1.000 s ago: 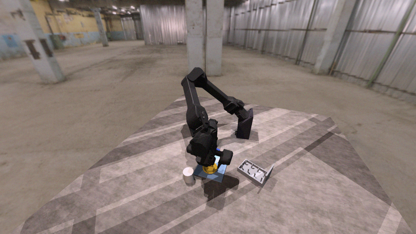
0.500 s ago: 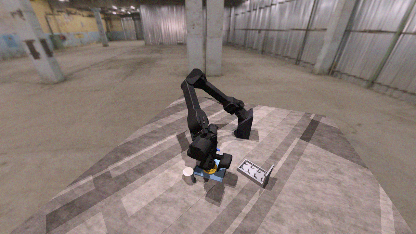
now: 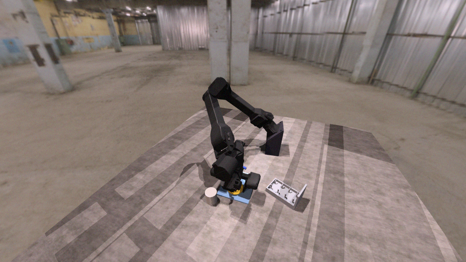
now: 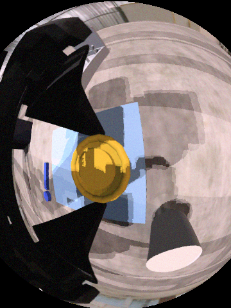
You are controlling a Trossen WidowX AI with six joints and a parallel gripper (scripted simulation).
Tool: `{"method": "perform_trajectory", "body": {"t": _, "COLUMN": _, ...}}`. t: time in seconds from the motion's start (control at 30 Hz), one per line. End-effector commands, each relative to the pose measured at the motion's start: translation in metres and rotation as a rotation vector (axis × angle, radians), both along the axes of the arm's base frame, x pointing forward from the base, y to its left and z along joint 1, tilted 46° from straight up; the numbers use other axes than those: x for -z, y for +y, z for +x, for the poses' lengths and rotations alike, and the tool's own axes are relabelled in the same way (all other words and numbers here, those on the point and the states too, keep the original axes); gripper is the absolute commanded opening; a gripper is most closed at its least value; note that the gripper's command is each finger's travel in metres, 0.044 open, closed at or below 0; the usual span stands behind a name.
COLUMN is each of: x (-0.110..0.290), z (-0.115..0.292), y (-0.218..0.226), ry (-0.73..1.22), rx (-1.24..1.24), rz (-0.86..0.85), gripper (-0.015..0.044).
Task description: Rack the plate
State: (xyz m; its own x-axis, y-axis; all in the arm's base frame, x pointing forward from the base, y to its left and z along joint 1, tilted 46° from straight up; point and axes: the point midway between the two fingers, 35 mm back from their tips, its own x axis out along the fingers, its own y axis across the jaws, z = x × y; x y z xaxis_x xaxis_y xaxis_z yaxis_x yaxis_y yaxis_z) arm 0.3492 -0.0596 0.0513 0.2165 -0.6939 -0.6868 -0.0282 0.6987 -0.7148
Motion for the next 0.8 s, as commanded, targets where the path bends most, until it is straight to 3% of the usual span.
{"method": "perform_trajectory", "body": {"t": 0.0, "x": 0.002, "z": -0.001, "y": 0.0, "ry": 0.007, "rx": -0.002, "rz": 0.002, "gripper": 0.0333}}
{"method": "perform_trajectory", "body": {"t": 0.17, "x": 0.002, "z": -0.001, "y": 0.0, "ry": 0.007, "rx": -0.002, "rz": 0.002, "gripper": 0.03}}
{"method": "perform_trajectory", "body": {"t": 0.53, "x": -0.026, "z": 0.0, "y": 0.037, "ry": 0.01, "rx": -0.003, "rz": 0.019, "gripper": 0.0011}}
{"method": "perform_trajectory", "body": {"t": 0.77, "x": -0.049, "z": -0.004, "y": 0.064, "ry": 0.013, "rx": -0.003, "rz": 0.025, "gripper": 0.0}}
